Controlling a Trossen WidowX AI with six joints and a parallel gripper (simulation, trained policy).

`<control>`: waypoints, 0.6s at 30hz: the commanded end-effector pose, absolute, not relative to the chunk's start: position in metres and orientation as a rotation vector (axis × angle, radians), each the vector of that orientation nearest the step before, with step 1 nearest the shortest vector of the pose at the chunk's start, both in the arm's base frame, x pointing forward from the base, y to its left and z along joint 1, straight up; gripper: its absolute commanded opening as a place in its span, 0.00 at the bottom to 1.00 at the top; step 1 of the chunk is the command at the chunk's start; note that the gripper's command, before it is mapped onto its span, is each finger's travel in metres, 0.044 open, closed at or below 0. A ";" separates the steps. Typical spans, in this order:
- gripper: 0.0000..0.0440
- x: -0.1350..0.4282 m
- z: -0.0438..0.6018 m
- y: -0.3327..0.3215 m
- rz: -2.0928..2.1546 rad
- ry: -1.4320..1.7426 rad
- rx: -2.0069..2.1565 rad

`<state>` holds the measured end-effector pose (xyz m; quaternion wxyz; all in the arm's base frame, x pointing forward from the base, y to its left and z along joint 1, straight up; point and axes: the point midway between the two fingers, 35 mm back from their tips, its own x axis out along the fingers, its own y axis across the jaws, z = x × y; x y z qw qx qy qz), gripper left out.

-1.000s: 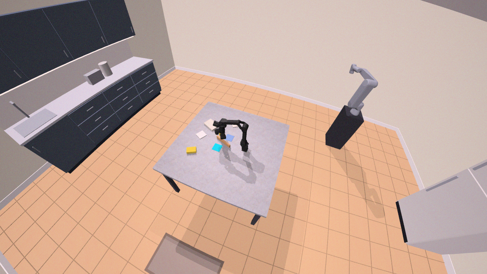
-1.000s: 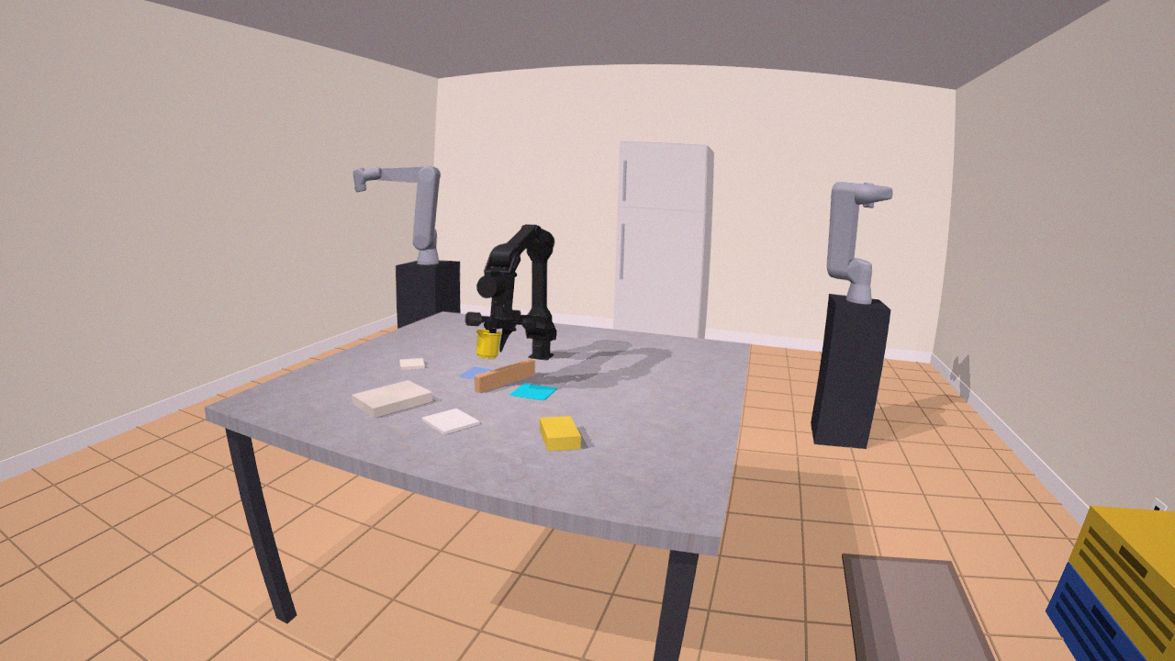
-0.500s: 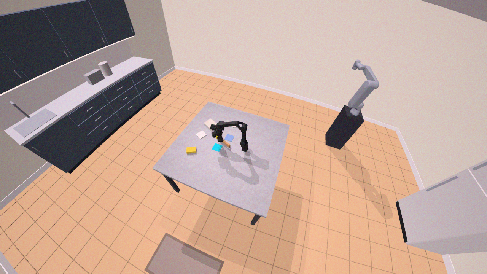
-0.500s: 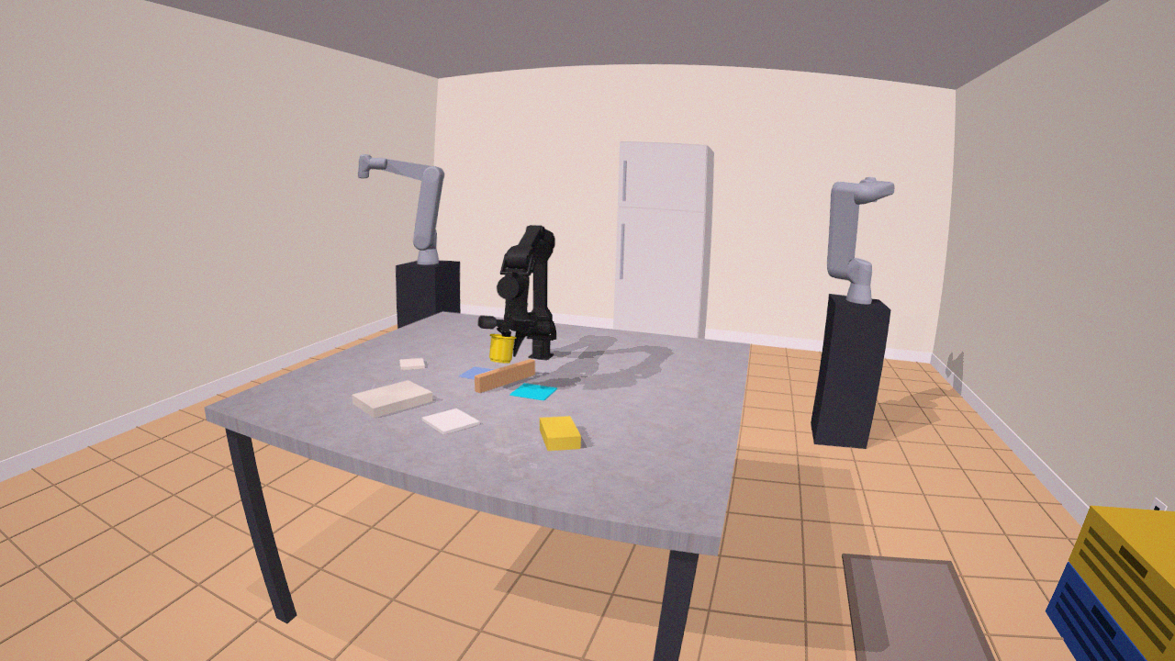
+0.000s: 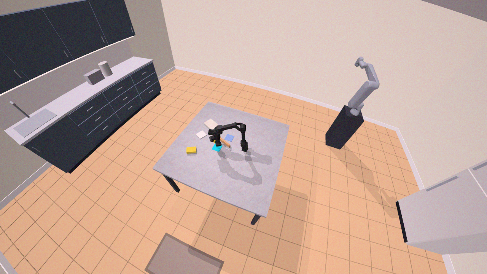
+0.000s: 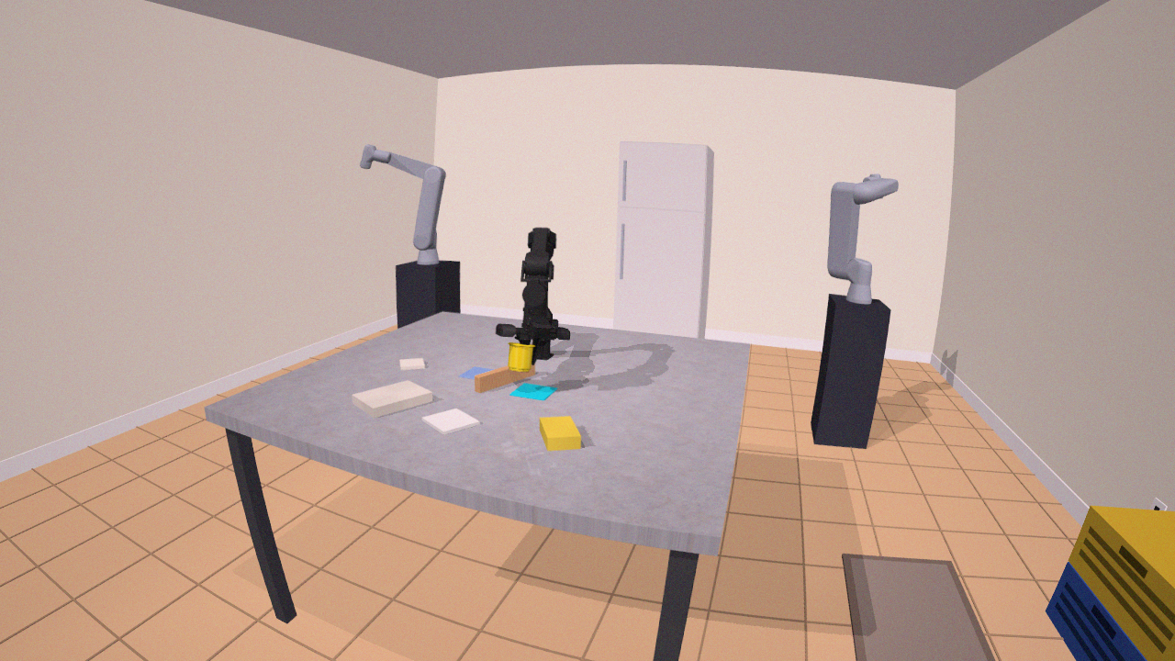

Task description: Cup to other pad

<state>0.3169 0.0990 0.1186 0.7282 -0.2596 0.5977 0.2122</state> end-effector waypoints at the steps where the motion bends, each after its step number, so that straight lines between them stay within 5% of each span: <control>1: 0.00 0.314 0.109 0.109 0.468 1.325 -0.576; 18: 0.08 0.300 0.065 0.124 0.448 1.349 -0.572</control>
